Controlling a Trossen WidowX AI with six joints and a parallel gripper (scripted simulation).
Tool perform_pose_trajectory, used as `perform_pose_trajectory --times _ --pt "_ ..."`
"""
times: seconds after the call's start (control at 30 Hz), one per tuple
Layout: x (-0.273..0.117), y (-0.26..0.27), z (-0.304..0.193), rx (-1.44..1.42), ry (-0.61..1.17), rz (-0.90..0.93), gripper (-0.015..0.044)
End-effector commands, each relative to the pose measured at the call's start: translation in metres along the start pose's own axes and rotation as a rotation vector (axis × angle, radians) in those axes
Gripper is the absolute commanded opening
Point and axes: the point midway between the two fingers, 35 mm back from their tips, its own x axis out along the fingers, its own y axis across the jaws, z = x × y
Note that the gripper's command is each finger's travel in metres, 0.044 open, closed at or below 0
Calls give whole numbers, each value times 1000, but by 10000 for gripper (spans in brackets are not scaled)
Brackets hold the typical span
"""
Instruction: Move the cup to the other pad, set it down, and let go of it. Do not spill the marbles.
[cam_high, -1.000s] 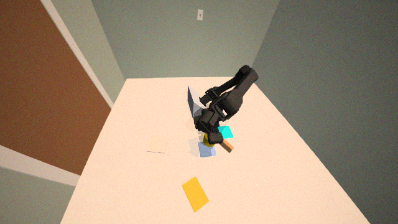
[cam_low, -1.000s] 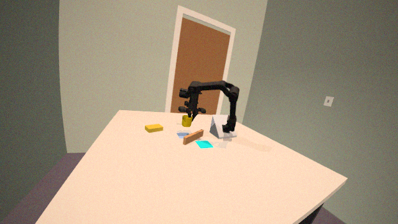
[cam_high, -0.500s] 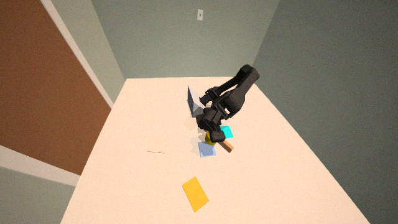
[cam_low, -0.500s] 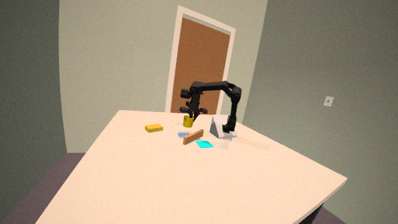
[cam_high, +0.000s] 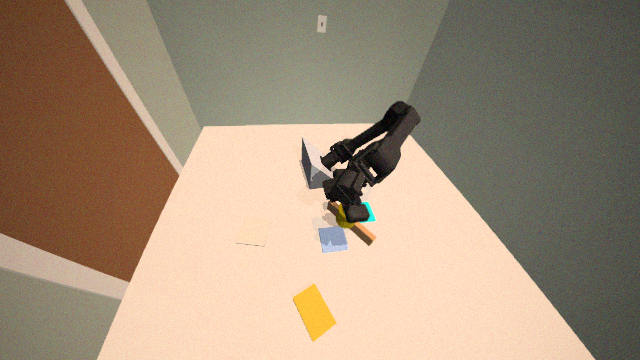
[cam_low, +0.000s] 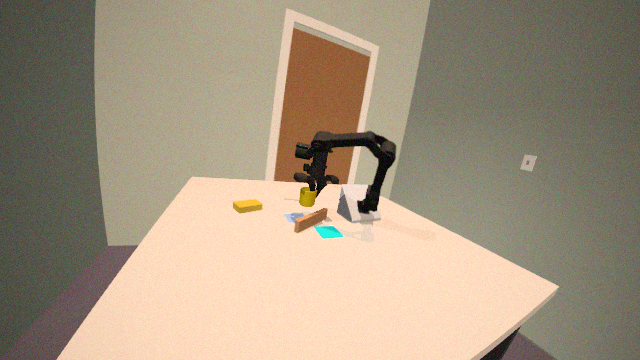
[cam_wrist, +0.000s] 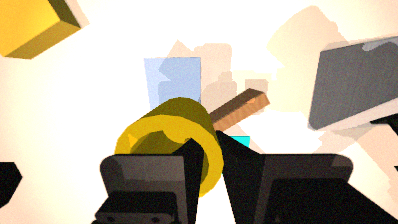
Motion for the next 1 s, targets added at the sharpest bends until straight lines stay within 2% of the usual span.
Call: perform_pose_trajectory --times 0.0,0.97 --pt "0 -6 -9 8 3 2 0" --pt "-3 -34 -55 8 5 1 0"
